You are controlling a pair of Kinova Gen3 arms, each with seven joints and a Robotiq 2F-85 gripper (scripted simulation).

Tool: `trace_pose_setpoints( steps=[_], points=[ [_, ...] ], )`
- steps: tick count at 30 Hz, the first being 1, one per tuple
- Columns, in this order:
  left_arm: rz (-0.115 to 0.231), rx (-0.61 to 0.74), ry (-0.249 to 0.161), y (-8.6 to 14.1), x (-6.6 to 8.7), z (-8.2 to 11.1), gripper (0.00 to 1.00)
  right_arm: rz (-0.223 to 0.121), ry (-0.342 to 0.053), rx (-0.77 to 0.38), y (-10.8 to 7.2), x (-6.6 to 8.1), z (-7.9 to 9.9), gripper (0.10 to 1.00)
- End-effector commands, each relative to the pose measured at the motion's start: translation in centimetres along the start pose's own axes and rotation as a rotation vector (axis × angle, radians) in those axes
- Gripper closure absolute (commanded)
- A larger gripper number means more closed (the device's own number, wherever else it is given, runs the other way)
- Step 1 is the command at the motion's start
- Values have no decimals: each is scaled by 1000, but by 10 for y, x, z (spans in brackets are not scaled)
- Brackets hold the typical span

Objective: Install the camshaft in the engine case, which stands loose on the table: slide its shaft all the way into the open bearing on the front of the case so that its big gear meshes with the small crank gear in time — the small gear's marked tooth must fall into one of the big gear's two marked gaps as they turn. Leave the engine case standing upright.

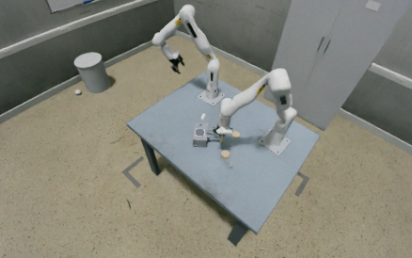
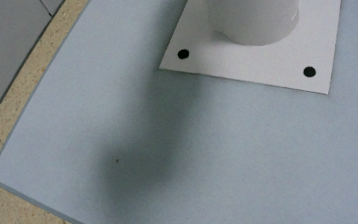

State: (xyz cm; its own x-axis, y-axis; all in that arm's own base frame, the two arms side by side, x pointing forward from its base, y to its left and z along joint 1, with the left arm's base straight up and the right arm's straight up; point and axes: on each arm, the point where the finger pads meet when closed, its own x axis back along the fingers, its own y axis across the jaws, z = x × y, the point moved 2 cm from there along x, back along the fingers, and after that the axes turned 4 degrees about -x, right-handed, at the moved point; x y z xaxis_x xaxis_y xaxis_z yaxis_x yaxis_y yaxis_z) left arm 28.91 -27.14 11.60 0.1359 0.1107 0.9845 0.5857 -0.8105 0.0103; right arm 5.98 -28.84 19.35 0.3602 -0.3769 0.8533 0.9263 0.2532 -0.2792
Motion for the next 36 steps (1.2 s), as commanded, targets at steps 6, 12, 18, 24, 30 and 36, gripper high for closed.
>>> trace_pose_setpoints(
  steps=[6,12,18,24,30,36],
  points=[
    [-2,0,1,1,1,0,831,0,-2,0,0,1,0,99],
    [-2,0,1,2,1,0,831,0,-2,0,0,1,0,99],
    [-2,0,1,3,1,0,831,0,-2,0,0,1,0,99],
    [-2,0,1,6,1,0,831,0,-2,0,0,1,0,99],
    [-2,0,1,9,1,1,831,0,-2,0,0,1,0,99],
    [-2,0,1,11,1,1,831,0,-2,0,0,1,0,99]
  ],
)
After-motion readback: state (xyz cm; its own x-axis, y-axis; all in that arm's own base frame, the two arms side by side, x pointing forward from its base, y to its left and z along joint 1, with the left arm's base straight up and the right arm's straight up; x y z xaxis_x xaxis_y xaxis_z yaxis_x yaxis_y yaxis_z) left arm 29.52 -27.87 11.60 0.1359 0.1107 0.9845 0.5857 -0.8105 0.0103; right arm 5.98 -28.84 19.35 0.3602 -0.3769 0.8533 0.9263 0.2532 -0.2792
